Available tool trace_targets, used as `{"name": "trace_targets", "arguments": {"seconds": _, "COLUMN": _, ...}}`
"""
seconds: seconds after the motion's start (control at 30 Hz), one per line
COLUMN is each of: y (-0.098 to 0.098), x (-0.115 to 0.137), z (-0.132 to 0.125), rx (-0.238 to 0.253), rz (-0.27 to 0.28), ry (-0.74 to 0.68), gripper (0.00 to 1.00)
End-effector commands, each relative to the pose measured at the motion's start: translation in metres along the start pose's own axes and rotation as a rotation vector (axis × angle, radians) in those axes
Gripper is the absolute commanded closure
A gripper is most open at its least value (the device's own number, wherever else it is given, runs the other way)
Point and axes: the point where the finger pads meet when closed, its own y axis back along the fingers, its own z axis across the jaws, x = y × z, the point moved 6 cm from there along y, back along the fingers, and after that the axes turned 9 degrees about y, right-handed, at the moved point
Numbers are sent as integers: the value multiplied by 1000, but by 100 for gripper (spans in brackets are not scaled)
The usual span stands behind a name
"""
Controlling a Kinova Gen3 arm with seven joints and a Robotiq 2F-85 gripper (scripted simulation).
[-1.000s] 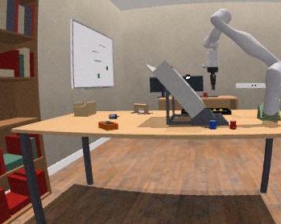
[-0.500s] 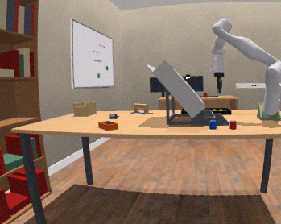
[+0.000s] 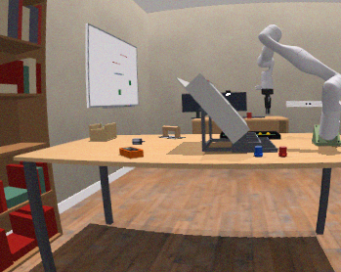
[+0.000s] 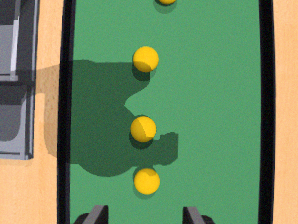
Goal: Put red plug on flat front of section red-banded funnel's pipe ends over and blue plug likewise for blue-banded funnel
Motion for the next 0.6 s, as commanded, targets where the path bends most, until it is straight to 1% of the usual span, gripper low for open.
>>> {"name": "trace_targets", "arguments": {"seconds": 0.0, "y": -69, "x": 0, "z": 0, "rx": -2, "rz": 1, "ry": 0, "gripper": 50}}
{"name": "trace_targets", "arguments": {"seconds": 0.07, "y": -73, "x": 0, "z": 0, "rx": -2, "rz": 1, "ry": 0, "gripper": 50}}
{"name": "trace_targets", "arguments": {"seconds": 0.1, "y": -81, "x": 0, "z": 0, "rx": -2, "rz": 1, "ry": 0, "gripper": 50}}
{"name": "trace_targets", "arguments": {"seconds": 0.17, "y": -108, "x": 0, "z": 0, "rx": -2, "rz": 1, "ry": 0, "gripper": 50}}
{"name": "trace_targets", "arguments": {"seconds": 0.53, "y": -110, "x": 0, "z": 0, "rx": -2, "rz": 1, "ry": 0, "gripper": 50}}
{"name": "trace_targets", "arguments": {"seconds": 0.57, "y": -109, "x": 0, "z": 1, "rx": 5, "rz": 1, "ry": -3, "gripper": 50}}
